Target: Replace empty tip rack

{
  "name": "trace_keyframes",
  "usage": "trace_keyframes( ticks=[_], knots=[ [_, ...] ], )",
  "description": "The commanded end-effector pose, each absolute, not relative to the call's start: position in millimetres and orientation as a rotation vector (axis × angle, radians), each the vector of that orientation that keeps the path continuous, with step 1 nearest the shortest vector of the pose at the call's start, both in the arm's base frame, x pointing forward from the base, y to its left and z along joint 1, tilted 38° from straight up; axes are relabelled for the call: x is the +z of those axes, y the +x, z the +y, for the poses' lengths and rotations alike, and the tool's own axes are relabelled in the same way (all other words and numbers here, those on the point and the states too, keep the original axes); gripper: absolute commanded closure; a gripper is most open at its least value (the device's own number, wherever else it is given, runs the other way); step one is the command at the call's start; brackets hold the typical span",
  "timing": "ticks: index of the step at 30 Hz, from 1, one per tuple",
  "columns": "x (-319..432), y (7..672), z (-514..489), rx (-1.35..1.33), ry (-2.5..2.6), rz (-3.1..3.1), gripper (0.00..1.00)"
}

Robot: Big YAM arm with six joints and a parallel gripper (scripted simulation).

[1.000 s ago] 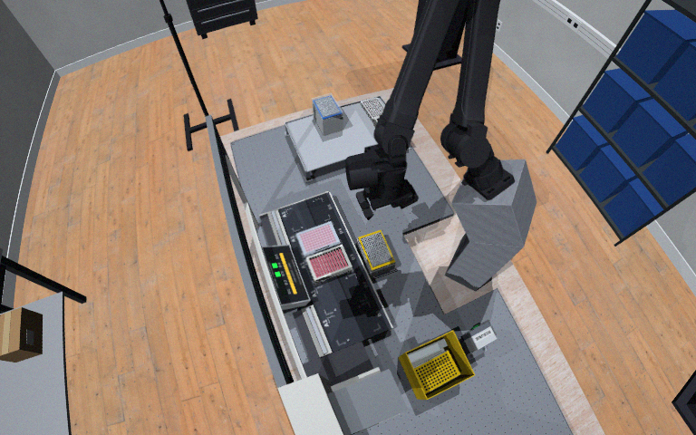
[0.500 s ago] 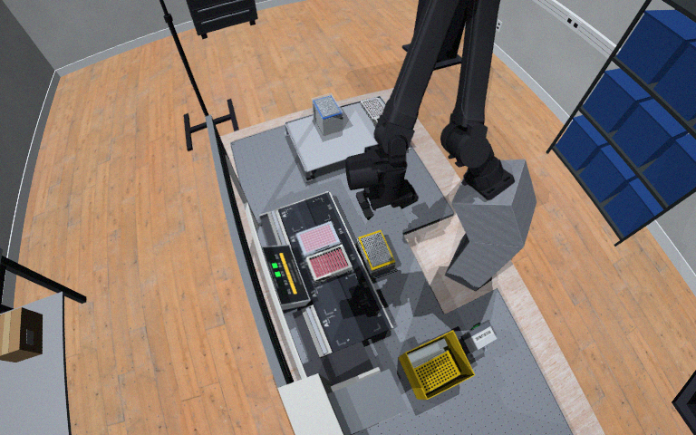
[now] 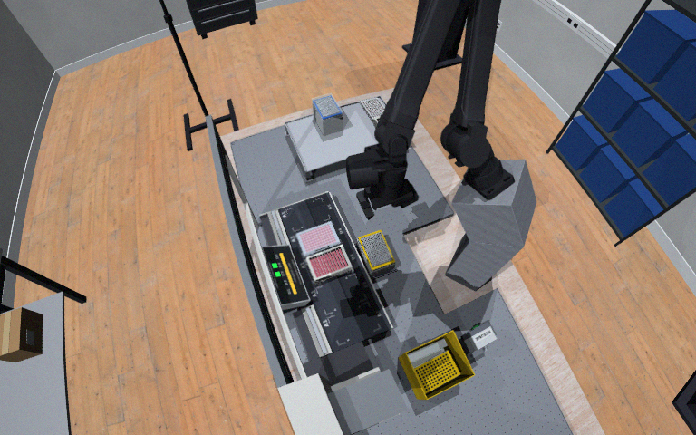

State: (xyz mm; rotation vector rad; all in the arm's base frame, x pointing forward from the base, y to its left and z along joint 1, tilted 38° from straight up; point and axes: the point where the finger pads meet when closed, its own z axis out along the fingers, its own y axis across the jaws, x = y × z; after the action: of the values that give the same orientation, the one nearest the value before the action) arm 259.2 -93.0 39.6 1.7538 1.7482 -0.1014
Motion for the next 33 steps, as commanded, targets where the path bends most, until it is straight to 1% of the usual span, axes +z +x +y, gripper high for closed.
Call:
trace_keyframes(
  ticks=[1,33],
  knots=[
    [47.6,263.4,-96.8,-0.119,1.717,1.776,0.00],
    [47.2,263.8,-95.9,-0.364,1.148,2.225,0.00]
  ],
)
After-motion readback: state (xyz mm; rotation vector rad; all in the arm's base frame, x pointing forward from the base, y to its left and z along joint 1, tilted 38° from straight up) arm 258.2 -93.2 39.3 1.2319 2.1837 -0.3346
